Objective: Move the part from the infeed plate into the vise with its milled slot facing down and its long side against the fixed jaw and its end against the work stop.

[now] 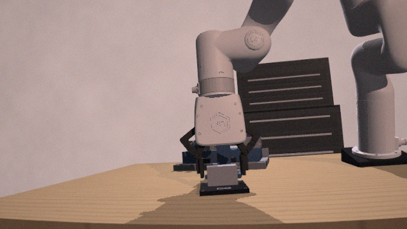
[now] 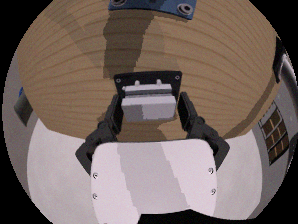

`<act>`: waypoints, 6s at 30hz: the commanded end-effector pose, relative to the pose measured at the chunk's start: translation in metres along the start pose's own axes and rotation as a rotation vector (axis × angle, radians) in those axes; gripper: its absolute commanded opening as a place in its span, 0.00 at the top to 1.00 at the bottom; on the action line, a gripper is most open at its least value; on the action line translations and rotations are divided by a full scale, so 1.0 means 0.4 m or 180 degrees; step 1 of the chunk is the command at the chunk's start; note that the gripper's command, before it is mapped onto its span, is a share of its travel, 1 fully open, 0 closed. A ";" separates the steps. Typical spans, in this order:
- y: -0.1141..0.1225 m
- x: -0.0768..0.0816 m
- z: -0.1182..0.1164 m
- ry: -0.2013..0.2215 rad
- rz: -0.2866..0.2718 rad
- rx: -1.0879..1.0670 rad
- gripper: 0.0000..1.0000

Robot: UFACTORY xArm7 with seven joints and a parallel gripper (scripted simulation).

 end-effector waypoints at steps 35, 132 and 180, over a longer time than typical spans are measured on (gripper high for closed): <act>0.002 0.004 -0.004 -0.0012 -0.0006 0.0000 1.00; 0.000 0.511 0.002 -0.0012 -0.0006 0.0000 1.00; -0.028 0.526 -0.007 -0.0014 -0.0002 -0.0043 1.00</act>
Point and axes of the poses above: the point where the finger pads meet when closed, its own x axis back along the fingers, its own z axis across the jaws, y = z × x, the point moved 2 cm from there along x, back along the fingers, and after that the axes turned 14 degrees about -x, right-handed, at the moved point
